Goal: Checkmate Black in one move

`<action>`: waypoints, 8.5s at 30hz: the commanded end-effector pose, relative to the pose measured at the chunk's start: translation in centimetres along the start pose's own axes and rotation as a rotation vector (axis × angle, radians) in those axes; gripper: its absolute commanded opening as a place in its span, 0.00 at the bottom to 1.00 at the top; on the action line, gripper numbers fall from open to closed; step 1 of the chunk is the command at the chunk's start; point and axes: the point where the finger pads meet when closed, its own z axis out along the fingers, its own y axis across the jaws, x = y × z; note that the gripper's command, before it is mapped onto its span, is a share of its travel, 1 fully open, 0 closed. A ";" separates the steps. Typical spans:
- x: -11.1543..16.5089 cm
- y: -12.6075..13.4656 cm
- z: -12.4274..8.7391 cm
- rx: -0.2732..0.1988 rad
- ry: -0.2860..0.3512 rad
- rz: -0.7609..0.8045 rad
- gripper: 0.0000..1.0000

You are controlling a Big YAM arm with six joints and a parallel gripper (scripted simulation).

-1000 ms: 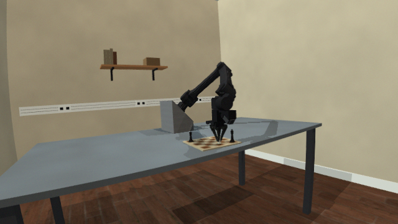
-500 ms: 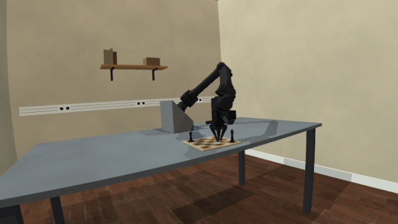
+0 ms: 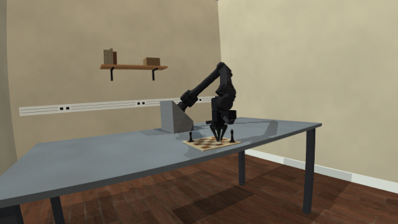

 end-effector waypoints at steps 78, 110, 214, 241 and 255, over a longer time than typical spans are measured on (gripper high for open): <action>-1.1 1.0 0.8 0.002 -0.011 -0.030 0.21; -2.1 0.4 -8.1 0.013 -0.060 -0.035 0.36; -1.4 0.4 -19.8 0.017 -0.045 -0.032 1.00; -1.4 0.4 -19.8 0.017 -0.045 -0.032 1.00; -1.4 0.4 -19.8 0.017 -0.045 -0.032 1.00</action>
